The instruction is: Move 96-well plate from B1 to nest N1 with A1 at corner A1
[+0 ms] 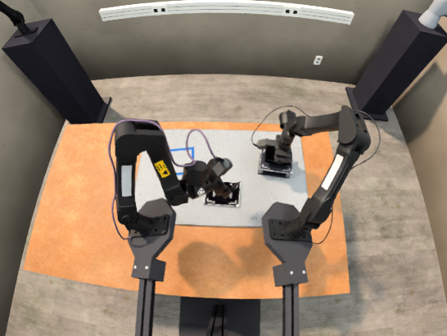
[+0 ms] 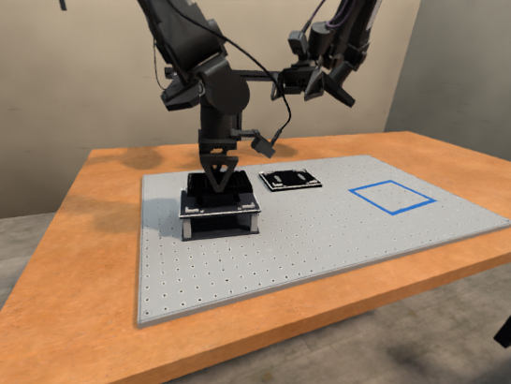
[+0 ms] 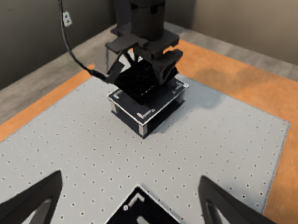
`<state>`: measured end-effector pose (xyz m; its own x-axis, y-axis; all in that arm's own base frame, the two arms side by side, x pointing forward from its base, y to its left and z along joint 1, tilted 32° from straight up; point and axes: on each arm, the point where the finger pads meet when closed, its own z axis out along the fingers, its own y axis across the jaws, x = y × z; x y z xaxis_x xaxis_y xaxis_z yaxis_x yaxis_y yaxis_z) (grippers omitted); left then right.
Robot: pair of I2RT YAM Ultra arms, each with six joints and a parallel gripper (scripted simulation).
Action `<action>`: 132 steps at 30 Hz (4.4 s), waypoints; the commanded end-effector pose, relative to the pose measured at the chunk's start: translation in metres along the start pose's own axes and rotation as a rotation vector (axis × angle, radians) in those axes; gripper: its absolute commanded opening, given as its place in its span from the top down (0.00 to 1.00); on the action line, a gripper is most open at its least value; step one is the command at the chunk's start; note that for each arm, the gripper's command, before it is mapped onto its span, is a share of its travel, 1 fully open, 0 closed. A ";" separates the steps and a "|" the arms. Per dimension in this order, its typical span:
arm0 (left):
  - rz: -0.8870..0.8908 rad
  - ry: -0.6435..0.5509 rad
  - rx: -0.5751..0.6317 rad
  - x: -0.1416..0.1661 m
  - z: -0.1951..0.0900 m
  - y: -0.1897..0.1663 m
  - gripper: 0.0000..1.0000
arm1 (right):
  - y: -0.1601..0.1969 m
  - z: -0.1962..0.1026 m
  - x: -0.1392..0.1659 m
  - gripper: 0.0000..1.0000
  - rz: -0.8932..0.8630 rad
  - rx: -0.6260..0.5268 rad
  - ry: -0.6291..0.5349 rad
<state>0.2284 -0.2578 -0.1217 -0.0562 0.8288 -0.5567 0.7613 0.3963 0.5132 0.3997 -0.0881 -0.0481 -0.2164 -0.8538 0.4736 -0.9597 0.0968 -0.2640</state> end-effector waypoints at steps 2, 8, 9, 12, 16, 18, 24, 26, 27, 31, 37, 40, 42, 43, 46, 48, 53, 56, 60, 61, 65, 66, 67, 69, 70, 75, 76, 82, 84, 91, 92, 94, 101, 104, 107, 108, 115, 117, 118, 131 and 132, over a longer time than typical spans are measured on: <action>-0.003 -0.020 0.001 -0.005 0.000 -0.004 0.00 | -0.007 -0.002 -0.007 0.21 0.000 0.022 -0.025; 0.000 -0.015 0.001 -0.004 0.000 -0.002 0.00 | 0.005 0.010 -0.005 0.21 -0.009 -0.004 -0.021; 0.000 -0.015 0.001 -0.004 0.000 -0.002 0.00 | 0.009 0.012 -0.004 0.21 -0.005 -0.017 -0.018; 0.000 -0.015 0.001 -0.004 0.000 -0.002 0.00 | 0.009 0.011 -0.006 0.21 -0.010 -0.014 -0.020; 0.000 -0.015 0.001 -0.004 0.000 -0.002 0.00 | 0.002 0.007 -0.005 0.21 0.000 0.002 -0.022; 0.000 -0.015 0.001 -0.004 0.000 -0.002 0.00 | 0.002 0.007 -0.005 0.21 0.000 0.002 -0.022; 0.000 -0.015 0.001 -0.004 0.000 -0.002 0.00 | 0.006 0.011 0.000 0.21 -0.002 -0.003 -0.002; 0.000 -0.015 0.001 -0.004 0.000 -0.002 0.00 | 0.007 0.013 -0.004 0.21 -0.013 -0.002 -0.004; 0.000 -0.015 0.001 -0.004 0.000 -0.002 0.00 | 0.007 0.014 -0.006 0.21 -0.013 0.000 -0.014; 0.000 -0.015 0.001 -0.004 0.000 -0.002 0.00 | 0.007 0.018 -0.005 0.21 -0.010 0.000 -0.013; 0.000 -0.015 0.001 -0.004 0.000 -0.002 0.00 | -0.002 0.031 -0.004 0.21 0.000 0.016 -0.016; 0.000 -0.015 0.001 -0.004 0.000 -0.002 0.00 | -0.003 0.039 -0.006 0.21 -0.004 0.018 -0.022; 0.000 -0.015 0.001 -0.004 0.000 -0.002 0.00 | -0.002 0.044 -0.005 0.21 -0.002 0.012 -0.029; 0.000 -0.015 0.001 -0.004 0.000 -0.002 0.00 | -0.002 0.046 -0.005 0.21 -0.002 0.010 -0.032; 0.000 -0.015 0.001 -0.004 0.000 -0.002 0.00 | -0.001 0.049 -0.005 0.21 -0.002 0.006 -0.036; 0.000 -0.015 0.001 -0.004 0.000 -0.002 0.00 | 0.005 0.045 -0.003 0.21 -0.010 -0.008 -0.036; 0.000 -0.015 0.001 -0.004 0.000 -0.002 0.00 | 0.008 0.030 0.003 0.21 -0.008 -0.012 -0.040; 0.000 -0.015 0.001 -0.004 0.000 -0.002 0.00 | 0.008 0.030 0.003 0.21 -0.008 -0.012 -0.040; 0.000 -0.015 0.001 -0.004 0.000 -0.002 0.00 | 0.008 0.030 0.003 0.21 -0.008 -0.012 -0.040; 0.000 -0.015 0.001 -0.004 0.000 -0.002 0.00 | 0.005 0.031 0.003 0.21 -0.008 -0.010 -0.031; 0.000 -0.015 0.001 -0.004 0.000 -0.002 0.00 | 0.011 0.028 0.003 0.21 -0.015 -0.023 -0.039; 0.000 -0.015 0.001 -0.004 0.000 -0.002 0.00 | 0.011 0.026 0.004 0.21 -0.015 -0.023 -0.031; 0.000 -0.015 0.001 -0.004 0.000 -0.002 0.00 | 0.011 0.024 0.004 0.21 -0.015 -0.023 -0.031; 0.000 -0.015 0.001 -0.004 0.000 -0.002 0.00 | 0.010 0.020 0.002 0.21 -0.020 -0.020 -0.032; 0.000 -0.015 0.001 -0.004 0.000 -0.002 0.00 | 0.010 0.018 0.002 0.21 -0.020 -0.020 -0.032; 0.000 -0.015 0.001 -0.004 0.000 -0.002 0.00 | 0.010 0.016 0.002 0.21 -0.014 -0.020 -0.032; 0.000 -0.015 0.001 -0.004 0.000 -0.002 0.00 | 0.010 0.016 0.002 0.21 -0.014 -0.020 -0.032; 0.000 -0.015 0.001 -0.004 0.000 -0.002 0.00 | 0.010 0.016 0.002 0.21 -0.015 -0.020 -0.032; 0.000 -0.015 0.001 -0.004 0.000 -0.002 0.00 | 0.010 0.016 0.002 0.21 -0.015 -0.020 -0.032; 0.000 -0.015 0.001 -0.004 0.000 -0.002 0.00 | 0.010 0.016 0.000 0.21 -0.012 -0.021 -0.044; 0.000 -0.015 0.001 -0.004 0.000 -0.002 0.00 | 0.011 0.016 0.000 0.21 -0.011 -0.021 -0.046; 0.000 -0.015 0.001 -0.004 0.000 -0.002 0.00 | 0.011 0.015 -0.002 0.21 -0.009 -0.020 -0.053; 0.000 -0.015 0.001 -0.004 0.000 -0.002 0.00 | 0.010 0.010 -0.005 0.21 -0.007 -0.014 -0.068; 0.000 -0.015 0.001 -0.004 0.000 -0.002 0.00 | 0.009 0.009 -0.006 0.21 -0.008 -0.010 -0.069; 0.000 -0.015 0.001 -0.004 0.000 -0.002 0.00 | 0.009 0.009 -0.006 0.21 -0.009 -0.009 -0.070; 0.000 -0.015 0.001 -0.004 0.000 -0.002 0.00 | 0.009 0.009 -0.006 0.21 -0.009 -0.009 -0.070; 0.000 -0.015 0.001 -0.004 0.000 -0.002 0.00 | 0.009 0.009 -0.006 0.21 -0.009 -0.009 -0.070; 0.000 -0.015 0.001 -0.004 0.000 -0.002 0.00 | 0.009 0.009 -0.006 0.21 -0.009 -0.009 -0.070; 0.000 -0.015 0.001 -0.004 0.000 -0.002 0.00 | 0.009 0.009 -0.006 0.21 -0.009 -0.009 -0.070; 0.000 -0.015 0.001 -0.004 0.000 -0.002 0.00 | -0.005 0.031 -0.006 0.21 -0.003 0.026 -0.018; 0.000 -0.015 0.001 -0.004 0.000 -0.002 0.00 | -0.005 0.031 -0.006 0.21 -0.003 0.026 -0.018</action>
<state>0.2285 -0.2579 -0.1217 -0.0561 0.8287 -0.5569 0.7612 0.3965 0.5132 0.3942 -0.1046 -0.0762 -0.2117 -0.8568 0.4703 -0.9635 0.1022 -0.2476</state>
